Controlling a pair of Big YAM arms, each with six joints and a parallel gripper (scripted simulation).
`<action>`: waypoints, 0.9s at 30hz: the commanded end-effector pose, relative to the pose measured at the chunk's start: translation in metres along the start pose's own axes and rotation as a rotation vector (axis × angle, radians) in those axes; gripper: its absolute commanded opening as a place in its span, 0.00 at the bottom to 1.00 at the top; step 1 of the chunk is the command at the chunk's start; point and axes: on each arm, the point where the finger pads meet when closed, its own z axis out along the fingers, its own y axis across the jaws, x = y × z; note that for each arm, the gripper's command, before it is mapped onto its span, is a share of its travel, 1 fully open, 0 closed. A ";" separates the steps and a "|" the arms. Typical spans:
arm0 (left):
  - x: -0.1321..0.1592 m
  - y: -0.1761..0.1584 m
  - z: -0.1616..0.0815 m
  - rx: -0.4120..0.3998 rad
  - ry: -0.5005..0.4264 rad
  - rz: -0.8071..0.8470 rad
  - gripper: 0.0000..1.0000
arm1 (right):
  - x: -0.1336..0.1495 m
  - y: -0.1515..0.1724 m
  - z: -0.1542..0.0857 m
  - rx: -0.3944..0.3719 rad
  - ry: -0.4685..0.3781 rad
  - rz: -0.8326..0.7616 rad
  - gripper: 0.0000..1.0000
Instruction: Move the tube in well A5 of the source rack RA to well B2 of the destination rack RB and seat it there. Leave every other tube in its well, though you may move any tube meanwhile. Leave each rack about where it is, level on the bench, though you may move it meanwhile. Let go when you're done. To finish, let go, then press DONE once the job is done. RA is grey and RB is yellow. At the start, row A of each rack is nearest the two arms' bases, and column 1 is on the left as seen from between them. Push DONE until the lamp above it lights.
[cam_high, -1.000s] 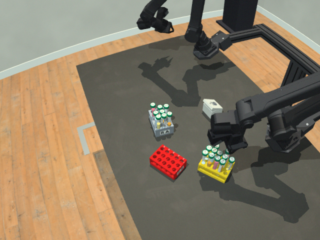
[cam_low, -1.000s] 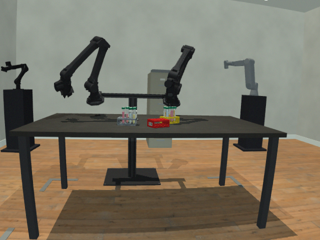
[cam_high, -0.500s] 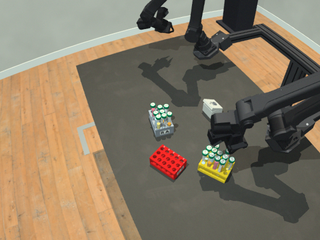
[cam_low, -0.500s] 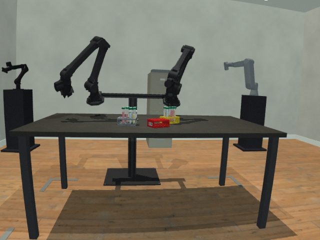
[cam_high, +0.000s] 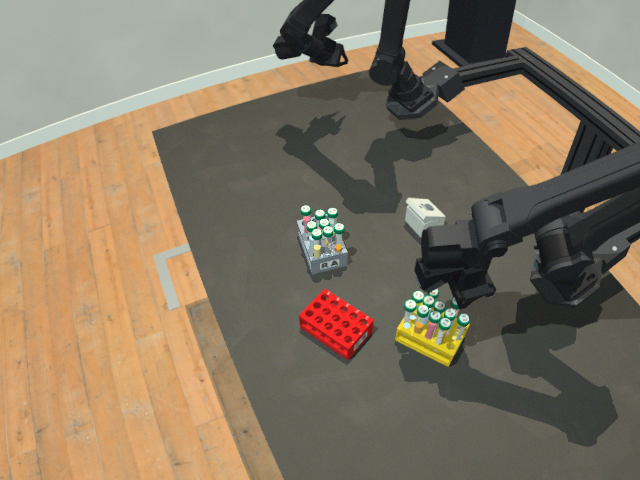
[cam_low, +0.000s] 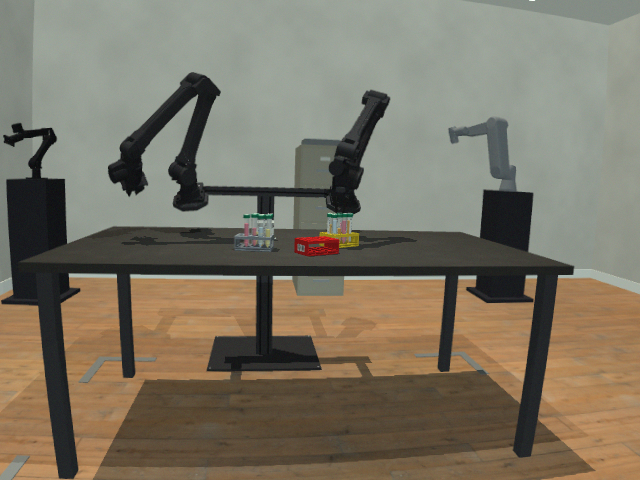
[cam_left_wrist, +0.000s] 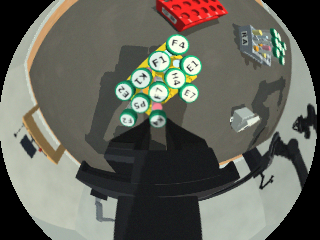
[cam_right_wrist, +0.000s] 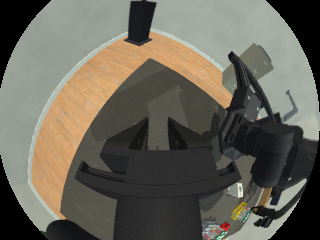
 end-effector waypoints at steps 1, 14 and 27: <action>-0.009 -0.001 -0.005 0.005 -0.019 -0.006 0.24 | -0.002 0.007 -0.005 -0.015 0.003 0.010 0.30; -0.009 -0.001 -0.005 0.005 -0.019 -0.006 0.30 | -0.002 0.007 -0.005 -0.015 0.003 0.010 0.30; -0.002 -0.002 -0.006 0.006 -0.008 -0.005 0.30 | -0.002 0.007 -0.005 -0.015 0.003 0.010 0.30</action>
